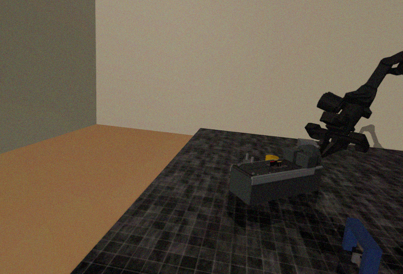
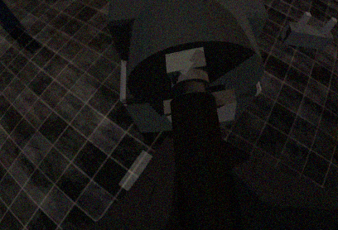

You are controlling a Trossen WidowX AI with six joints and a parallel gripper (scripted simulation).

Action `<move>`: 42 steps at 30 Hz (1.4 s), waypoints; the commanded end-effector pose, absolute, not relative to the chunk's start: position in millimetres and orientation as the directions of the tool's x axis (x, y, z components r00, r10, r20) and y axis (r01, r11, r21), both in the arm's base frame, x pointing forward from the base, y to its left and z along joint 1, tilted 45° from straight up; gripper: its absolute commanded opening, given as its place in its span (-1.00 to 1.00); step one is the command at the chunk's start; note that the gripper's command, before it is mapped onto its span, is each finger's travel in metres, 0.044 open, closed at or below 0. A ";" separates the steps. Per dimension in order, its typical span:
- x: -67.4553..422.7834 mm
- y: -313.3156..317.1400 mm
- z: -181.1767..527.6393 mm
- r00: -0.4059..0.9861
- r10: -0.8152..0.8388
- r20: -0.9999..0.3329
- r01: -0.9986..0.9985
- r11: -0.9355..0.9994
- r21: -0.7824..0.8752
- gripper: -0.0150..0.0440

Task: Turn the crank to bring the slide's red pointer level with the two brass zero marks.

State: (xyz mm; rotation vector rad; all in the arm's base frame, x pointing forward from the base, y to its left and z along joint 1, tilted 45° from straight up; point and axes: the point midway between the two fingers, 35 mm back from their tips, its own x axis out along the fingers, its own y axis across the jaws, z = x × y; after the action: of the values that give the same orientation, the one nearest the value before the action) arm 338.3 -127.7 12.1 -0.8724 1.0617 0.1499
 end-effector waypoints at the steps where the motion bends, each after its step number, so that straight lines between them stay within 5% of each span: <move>1: 342.7 -132.1 18.8 0.527 -0.300 -0.795 -0.486 0.661 -0.571 -0.49; 42: 344.4 -135.0 20.2 0.527 -0.300 -0.795 -0.486 0.661 -0.572 -0.49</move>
State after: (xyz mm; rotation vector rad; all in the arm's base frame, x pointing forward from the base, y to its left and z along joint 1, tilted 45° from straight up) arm 339.9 -129.7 14.2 -0.8733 1.0591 0.1512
